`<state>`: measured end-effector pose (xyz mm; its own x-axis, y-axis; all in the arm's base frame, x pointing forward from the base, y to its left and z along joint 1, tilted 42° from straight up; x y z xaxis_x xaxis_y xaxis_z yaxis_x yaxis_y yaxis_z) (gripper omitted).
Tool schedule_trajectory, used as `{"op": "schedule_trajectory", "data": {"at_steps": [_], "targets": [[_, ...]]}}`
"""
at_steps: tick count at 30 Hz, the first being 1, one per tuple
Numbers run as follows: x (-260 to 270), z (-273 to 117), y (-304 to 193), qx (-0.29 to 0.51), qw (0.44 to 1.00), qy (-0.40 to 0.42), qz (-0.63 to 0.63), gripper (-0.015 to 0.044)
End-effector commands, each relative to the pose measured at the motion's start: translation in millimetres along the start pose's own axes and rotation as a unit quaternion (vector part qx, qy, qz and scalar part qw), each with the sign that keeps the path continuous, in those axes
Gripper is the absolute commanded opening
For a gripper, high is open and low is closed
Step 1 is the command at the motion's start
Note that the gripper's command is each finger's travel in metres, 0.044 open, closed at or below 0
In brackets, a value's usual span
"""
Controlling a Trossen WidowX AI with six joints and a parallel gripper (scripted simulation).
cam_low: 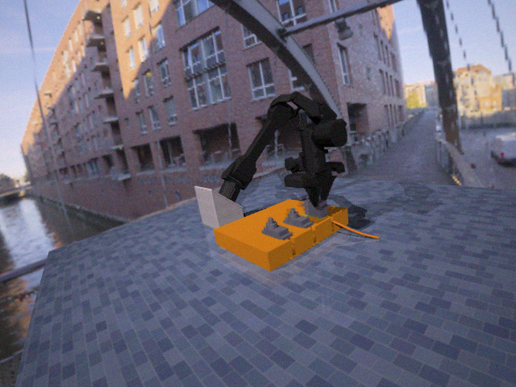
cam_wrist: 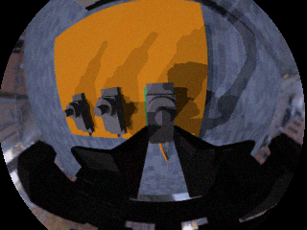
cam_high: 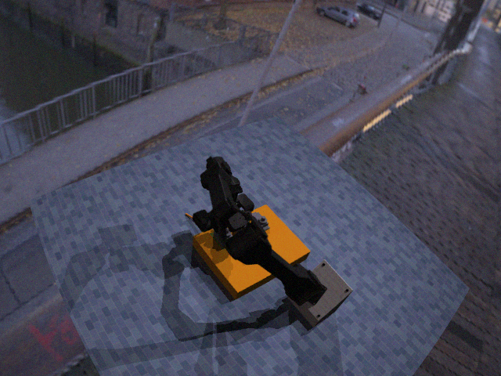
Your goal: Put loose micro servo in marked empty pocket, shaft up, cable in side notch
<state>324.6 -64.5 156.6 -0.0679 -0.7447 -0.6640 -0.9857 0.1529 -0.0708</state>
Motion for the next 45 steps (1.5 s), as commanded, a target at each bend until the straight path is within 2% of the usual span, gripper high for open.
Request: {"op": "schedule_trajectory", "data": {"at_steps": [1, 23, 30, 33, 36, 40, 45], "targets": [[0.1, 3.2, 0.2, 0.001, 1.0, -0.001, 0.002, 0.0], [0.0, 24.6, 0.2, 0.001, 1.0, -0.002, 0.002, 0.0], [0.1, 22.7, 0.4, 0.001, 1.0, -0.002, 0.002, 0.0184], [0.3, 15.5, 0.1, 0.001, 1.0, -0.001, 0.002, 0.0187], [-0.2, -9.3, 2.1, 0.001, 1.0, -0.001, 0.002, 0.0187], [1.2, -12.3, 2.1, 0.001, 1.0, -0.001, 0.002, 0.0187], [3.3, -34.9, 33.6, 0.003, 1.0, 0.003, 0.003, 0.0319]]}}
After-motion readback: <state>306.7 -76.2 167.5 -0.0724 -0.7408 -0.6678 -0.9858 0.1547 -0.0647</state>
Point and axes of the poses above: the point midway between the two fingers, 35 mm back from their tips, its own z axis out along the fingers, its own x axis across the jaws, y = z × x, the point moved 8 cm from there along -z, back along the fingers, and after that the axes turned 3 degrees about -z, right-handed, at the moved point
